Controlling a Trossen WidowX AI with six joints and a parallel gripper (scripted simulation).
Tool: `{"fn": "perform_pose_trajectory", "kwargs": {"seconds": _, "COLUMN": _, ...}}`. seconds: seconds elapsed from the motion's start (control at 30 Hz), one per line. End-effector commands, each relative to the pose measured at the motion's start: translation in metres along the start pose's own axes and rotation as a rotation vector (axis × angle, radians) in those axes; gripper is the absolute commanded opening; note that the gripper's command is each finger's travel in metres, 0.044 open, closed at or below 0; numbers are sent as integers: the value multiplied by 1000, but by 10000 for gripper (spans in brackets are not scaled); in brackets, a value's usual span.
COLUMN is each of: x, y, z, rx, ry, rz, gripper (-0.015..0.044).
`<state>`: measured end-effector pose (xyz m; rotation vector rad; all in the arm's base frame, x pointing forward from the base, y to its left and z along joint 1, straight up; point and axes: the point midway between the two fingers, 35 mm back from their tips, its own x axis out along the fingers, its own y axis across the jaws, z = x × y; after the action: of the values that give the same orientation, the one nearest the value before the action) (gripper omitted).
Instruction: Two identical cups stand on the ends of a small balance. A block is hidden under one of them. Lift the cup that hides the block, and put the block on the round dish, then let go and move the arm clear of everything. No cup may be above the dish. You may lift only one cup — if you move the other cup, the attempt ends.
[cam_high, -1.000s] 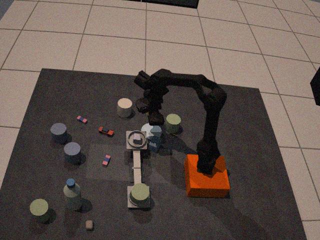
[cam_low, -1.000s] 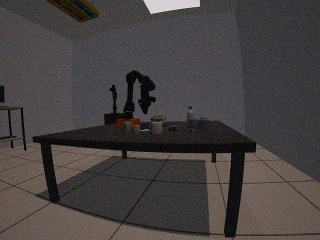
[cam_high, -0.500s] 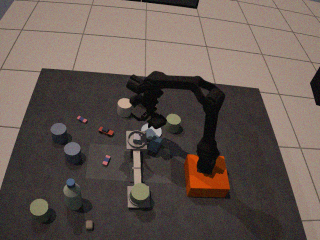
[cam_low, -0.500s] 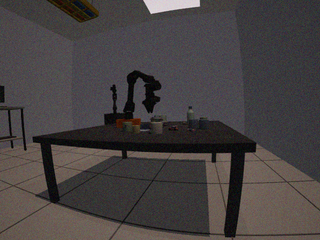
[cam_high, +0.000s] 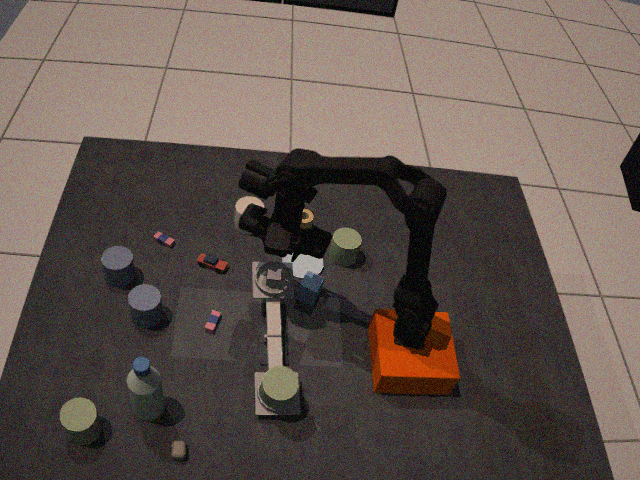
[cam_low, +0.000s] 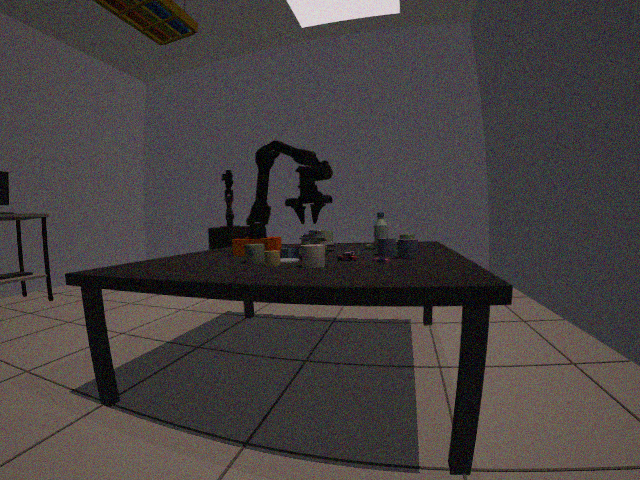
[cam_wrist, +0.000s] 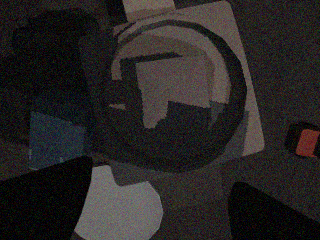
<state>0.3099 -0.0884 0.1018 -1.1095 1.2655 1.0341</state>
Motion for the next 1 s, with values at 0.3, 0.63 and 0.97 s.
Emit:
{"fn": "perform_pose_trajectory", "kwargs": {"seconds": 0.3, "x": -3, "y": -2, "z": 26, "rx": -315, "ry": -12, "rz": 9, "gripper": 260}}
{"fn": "perform_pose_trajectory", "kwargs": {"seconds": 0.63, "x": 12, "y": -1, "z": 26, "rx": -315, "ry": -12, "rz": 9, "gripper": 260}}
{"fn": "perform_pose_trajectory", "kwargs": {"seconds": 0.97, "x": 22, "y": -2, "z": 26, "rx": -315, "ry": -12, "rz": 9, "gripper": 260}}
